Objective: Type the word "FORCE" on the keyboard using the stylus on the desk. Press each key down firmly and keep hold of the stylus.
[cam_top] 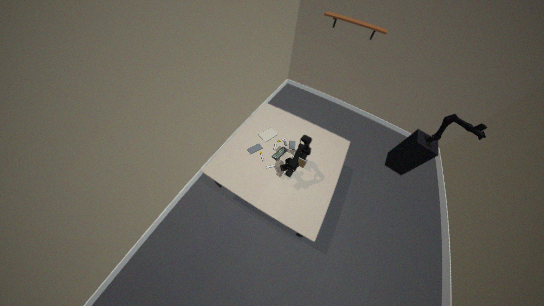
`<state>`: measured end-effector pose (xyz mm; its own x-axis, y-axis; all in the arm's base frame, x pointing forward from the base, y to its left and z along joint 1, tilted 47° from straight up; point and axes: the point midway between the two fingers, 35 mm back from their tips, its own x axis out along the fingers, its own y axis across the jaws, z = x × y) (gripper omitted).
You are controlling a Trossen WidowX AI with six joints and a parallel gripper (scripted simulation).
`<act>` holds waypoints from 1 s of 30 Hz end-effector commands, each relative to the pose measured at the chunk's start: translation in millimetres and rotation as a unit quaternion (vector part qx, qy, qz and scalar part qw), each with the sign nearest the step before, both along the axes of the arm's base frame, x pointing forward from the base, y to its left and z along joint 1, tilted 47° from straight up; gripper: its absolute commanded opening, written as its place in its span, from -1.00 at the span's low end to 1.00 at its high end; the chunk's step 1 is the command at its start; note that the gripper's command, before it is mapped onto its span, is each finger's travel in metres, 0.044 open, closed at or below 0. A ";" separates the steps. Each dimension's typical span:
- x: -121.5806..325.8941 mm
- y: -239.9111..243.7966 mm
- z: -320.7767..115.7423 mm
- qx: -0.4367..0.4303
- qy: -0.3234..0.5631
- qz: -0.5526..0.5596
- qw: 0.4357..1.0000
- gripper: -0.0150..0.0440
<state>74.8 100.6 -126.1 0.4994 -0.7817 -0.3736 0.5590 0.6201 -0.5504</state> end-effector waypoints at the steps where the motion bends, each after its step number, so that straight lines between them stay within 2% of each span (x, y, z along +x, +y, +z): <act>1: 0.9 0.4 0.4 0.002 0.003 -0.006 1.000 -0.49; 16: 23.2 10.8 13.3 0.059 0.056 -0.129 0.988 -0.49; 30: 45.4 18.6 25.9 0.120 0.136 -0.243 0.953 -0.49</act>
